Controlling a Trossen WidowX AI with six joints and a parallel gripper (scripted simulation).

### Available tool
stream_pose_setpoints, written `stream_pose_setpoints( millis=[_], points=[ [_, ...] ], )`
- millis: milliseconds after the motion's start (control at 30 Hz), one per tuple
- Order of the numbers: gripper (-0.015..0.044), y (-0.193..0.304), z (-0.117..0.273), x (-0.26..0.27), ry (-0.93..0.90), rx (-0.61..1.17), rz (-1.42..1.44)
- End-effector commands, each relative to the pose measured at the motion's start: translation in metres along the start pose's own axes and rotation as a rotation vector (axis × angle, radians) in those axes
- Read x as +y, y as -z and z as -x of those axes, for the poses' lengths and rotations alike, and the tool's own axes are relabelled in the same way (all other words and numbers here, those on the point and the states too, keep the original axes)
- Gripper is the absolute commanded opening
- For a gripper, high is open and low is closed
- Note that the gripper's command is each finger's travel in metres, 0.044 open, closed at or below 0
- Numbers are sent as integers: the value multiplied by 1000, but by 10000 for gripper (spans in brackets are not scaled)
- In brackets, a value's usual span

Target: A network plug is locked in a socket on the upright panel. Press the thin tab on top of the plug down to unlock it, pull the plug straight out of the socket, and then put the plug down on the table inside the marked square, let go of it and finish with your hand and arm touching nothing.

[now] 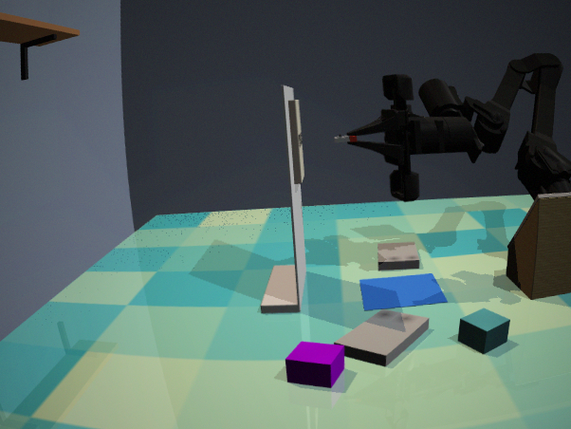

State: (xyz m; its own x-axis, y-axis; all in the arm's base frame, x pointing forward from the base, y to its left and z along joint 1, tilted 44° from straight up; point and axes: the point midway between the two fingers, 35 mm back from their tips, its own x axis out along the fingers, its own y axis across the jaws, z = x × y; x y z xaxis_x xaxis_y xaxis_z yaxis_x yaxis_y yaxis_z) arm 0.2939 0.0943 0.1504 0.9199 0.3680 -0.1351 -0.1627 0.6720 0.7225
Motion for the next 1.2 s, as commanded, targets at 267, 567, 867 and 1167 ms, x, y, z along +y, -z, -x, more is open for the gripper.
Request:
stream_pose_setpoints(
  millis=[267,567,867,1167],
  points=[
    [0,1,3,0,0,0,0],
    [0,4,5,19,2,1,0],
    [0,8,12,40,4,1,0],
    [0,10,23,58,5,-1,0]
  ],
)
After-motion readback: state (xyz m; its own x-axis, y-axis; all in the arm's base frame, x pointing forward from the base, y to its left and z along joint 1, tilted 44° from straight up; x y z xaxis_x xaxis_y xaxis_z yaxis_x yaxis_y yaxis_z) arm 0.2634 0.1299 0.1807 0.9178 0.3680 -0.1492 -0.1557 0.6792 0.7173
